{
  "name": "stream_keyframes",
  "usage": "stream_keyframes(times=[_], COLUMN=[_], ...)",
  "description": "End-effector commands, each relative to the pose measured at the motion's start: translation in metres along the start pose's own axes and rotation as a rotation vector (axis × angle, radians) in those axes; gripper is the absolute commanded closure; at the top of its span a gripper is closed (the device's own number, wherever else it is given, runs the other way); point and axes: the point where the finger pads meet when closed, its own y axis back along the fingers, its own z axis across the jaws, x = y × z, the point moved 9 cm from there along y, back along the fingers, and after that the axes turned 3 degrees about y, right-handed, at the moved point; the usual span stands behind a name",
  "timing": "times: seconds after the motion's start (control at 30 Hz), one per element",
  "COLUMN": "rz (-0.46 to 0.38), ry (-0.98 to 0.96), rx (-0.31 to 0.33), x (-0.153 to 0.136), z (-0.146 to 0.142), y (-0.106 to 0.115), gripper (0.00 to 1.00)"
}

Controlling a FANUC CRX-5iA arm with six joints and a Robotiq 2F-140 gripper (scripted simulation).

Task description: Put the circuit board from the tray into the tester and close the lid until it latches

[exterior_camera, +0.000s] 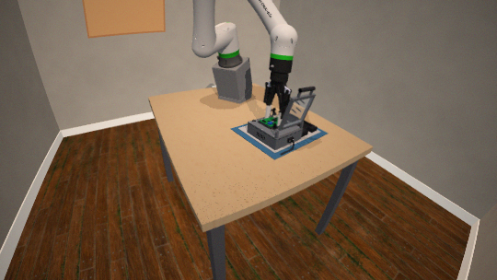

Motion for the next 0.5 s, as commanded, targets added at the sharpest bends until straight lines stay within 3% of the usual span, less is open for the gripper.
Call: stream_keyframes(times=[0.0, 0.03, 0.47], rz=[0.000, 0.000, 0.000], ry=[0.000, 0.000, 0.000], rx=[0.000, 0.000, 0.000], x=[0.0000, 0.0000, 0.0000], z=[-0.0001, -0.0001, -0.0001], y=[0.0000, 0.0000, 0.0000], gripper=[0.54, 0.42, 0.42])
